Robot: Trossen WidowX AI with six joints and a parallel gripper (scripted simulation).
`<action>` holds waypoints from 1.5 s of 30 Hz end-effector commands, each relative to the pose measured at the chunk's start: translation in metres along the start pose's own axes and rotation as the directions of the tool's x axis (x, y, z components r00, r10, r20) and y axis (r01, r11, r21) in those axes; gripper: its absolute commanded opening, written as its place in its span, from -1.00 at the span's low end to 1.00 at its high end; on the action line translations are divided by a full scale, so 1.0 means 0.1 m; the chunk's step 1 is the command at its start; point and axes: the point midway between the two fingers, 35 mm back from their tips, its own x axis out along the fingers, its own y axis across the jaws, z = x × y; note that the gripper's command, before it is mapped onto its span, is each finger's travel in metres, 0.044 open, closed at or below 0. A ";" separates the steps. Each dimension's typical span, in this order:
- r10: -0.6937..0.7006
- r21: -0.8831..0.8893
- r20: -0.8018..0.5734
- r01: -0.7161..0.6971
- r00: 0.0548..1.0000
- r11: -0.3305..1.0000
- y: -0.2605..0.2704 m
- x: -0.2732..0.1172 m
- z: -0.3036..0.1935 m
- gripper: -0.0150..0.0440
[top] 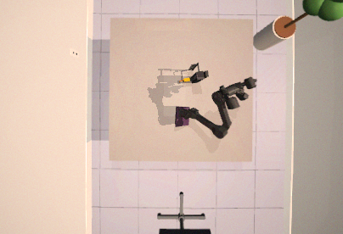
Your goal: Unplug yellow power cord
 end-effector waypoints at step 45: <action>-0.672 0.300 -0.685 -0.731 0.282 -0.613 -1.98 -2.53 -3.06 0.05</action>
